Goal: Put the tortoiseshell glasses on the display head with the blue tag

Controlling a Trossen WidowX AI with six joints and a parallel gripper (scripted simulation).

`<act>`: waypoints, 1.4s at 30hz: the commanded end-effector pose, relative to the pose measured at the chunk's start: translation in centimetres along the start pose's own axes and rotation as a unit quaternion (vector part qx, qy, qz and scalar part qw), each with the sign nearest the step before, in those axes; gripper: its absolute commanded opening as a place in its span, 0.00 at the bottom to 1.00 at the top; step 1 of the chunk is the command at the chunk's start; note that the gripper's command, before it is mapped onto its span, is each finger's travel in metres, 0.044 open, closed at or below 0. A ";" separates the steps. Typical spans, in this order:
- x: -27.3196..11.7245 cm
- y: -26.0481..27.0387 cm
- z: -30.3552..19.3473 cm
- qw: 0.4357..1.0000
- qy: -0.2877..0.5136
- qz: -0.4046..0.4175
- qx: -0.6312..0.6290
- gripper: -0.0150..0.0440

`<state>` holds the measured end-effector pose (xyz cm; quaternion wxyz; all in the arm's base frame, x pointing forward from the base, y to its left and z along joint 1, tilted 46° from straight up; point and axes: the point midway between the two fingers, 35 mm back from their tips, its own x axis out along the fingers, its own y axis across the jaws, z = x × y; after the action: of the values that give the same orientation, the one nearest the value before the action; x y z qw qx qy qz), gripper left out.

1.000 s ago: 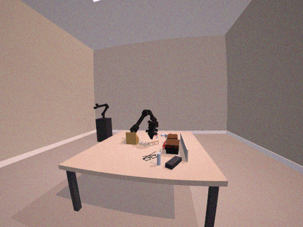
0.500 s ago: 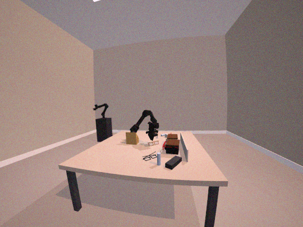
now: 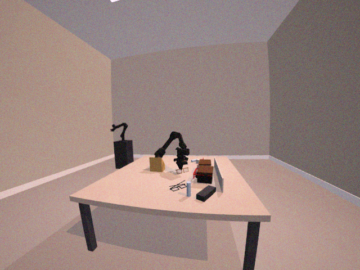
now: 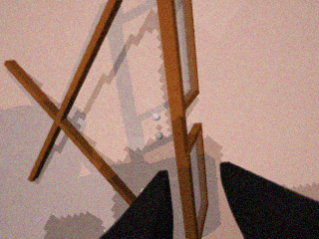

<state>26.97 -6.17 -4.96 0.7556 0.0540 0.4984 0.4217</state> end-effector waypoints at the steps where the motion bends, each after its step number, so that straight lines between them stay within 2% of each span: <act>1: 1.1 0.2 -0.3 1.000 0.000 0.007 0.008 0.46; 30: 2.1 0.9 -0.3 1.000 -0.001 0.008 0.008 0.46; 42: 2.1 0.5 -0.4 1.000 0.001 0.008 0.006 0.32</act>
<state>26.67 -4.45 -6.40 0.7510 0.0624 0.5016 0.4248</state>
